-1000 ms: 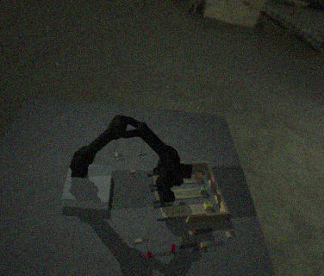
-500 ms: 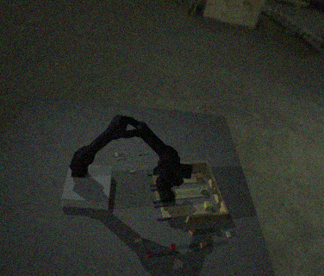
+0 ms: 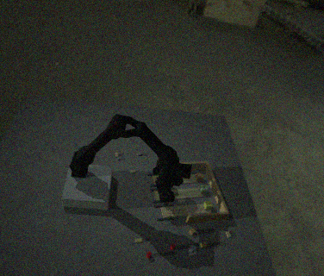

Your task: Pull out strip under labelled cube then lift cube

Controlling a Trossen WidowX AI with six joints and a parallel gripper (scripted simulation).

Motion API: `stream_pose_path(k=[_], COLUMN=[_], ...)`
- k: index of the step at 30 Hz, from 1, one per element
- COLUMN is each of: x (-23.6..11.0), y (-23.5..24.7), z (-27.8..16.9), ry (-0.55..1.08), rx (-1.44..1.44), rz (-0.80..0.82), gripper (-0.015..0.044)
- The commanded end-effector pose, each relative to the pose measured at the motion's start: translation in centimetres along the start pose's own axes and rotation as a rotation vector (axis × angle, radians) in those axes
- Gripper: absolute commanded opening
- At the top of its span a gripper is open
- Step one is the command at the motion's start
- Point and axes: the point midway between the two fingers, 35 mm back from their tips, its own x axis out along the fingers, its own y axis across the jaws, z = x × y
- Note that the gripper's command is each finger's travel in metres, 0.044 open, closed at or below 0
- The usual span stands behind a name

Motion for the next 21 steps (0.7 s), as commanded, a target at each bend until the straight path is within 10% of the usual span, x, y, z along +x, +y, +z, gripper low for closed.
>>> stream_pose_path(k=[1, 21], x=[0.3, 0.4], y=[0.0, 0.0], z=[-1.1, -4.2], ry=[0.016, 0.018], rx=[-0.003, -0.003], rz=[0.002, 0.002], gripper=[0.0000, 0.0000])
